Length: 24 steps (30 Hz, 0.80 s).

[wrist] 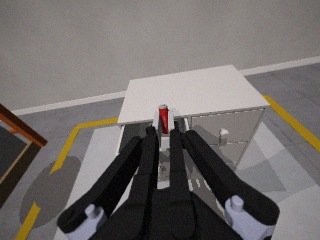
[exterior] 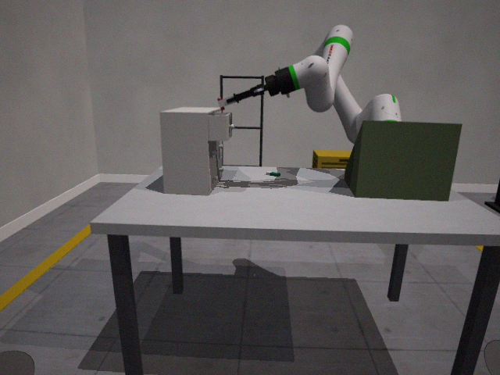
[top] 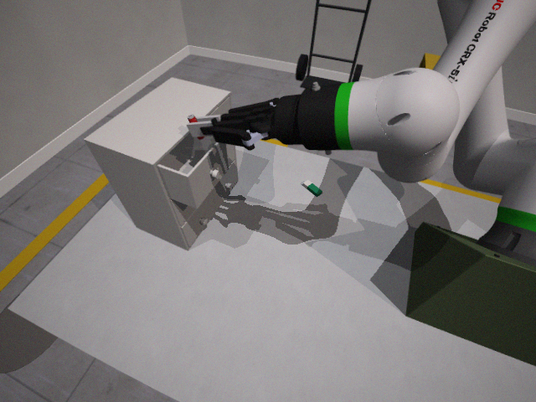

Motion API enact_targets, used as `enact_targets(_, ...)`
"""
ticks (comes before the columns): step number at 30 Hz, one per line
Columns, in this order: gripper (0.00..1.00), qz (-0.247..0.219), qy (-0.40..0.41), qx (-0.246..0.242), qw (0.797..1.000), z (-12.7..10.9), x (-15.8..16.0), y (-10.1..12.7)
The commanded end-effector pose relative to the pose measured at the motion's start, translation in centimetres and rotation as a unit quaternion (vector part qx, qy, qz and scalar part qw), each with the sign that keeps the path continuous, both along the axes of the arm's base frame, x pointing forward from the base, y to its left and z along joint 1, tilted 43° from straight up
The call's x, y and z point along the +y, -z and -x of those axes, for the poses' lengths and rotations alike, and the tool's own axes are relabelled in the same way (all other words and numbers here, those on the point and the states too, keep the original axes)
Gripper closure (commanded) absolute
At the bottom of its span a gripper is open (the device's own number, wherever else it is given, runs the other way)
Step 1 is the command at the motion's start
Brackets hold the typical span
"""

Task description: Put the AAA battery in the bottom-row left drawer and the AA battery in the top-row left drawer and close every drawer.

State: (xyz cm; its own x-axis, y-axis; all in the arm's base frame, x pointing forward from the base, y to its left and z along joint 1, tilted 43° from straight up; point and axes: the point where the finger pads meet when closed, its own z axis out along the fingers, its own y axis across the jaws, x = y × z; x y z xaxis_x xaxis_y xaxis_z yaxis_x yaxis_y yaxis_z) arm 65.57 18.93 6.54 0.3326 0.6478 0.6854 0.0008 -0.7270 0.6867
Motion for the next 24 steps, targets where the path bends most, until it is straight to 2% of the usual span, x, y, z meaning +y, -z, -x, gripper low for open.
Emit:
enact_targets(1,0.94,0.000,0.000,0.000,1.000,0.00,0.03,-0.01)
enact_targets(4,0.94,0.000,0.000,0.000,1.000,0.00,0.03,-0.01)
enact_targets(14,0.83,0.000,0.000,0.000,1.000,0.00,0.03,-0.01)
enact_targets(15,0.00,0.000,0.000,0.000,1.000,0.00,0.03,-0.01)
enact_targets(24,0.00,0.000,0.000,0.000,1.000,0.00,0.03,-0.01)
